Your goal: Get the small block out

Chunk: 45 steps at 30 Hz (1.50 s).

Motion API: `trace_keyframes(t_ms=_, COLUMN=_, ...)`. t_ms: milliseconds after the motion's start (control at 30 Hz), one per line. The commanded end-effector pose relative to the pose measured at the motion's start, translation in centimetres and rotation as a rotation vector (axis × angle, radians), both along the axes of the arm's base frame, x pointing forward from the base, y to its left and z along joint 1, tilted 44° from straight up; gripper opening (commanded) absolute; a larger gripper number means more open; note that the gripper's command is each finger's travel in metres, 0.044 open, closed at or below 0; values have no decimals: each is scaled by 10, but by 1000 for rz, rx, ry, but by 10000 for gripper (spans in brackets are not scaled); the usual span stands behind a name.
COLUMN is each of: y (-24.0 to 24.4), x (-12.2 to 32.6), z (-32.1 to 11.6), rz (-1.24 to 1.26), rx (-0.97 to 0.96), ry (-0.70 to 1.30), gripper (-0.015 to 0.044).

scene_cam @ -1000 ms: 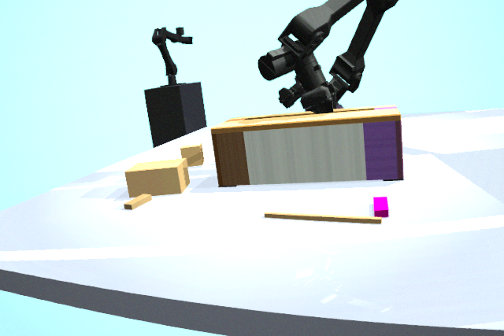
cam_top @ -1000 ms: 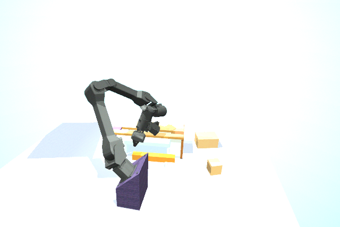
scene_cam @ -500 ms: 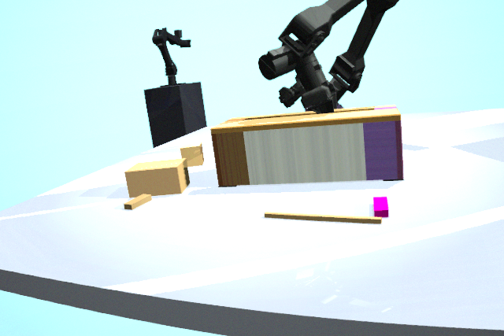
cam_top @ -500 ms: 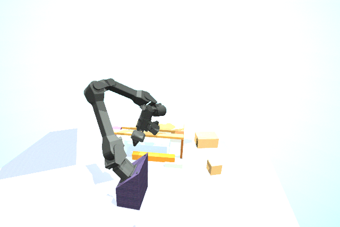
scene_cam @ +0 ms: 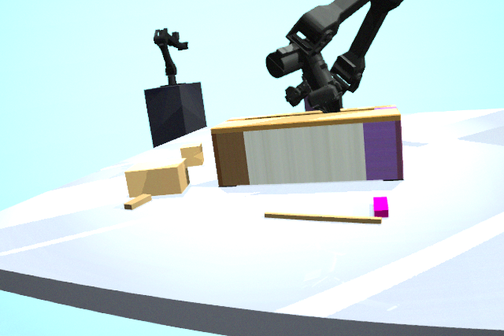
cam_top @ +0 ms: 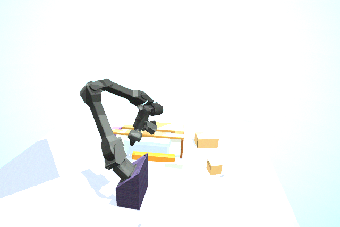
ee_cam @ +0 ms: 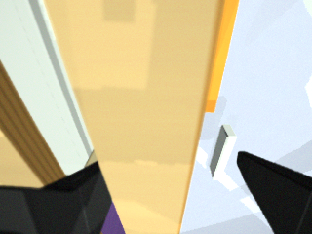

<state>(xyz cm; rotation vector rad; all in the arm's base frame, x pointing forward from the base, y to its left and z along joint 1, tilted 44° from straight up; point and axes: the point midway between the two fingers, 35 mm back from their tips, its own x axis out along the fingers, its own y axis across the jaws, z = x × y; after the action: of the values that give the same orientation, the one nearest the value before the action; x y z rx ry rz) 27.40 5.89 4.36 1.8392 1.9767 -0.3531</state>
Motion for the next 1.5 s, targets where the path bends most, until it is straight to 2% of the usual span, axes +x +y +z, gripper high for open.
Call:
trace_keyframes(t_ms=0, y=6, x=-3, z=3, rz=4, rx=4, ry=8, gripper=400)
trace_keyframes(t_ms=1467, y=38, x=-8, z=33, rz=4, rx=6, ry=8, gripper=400)
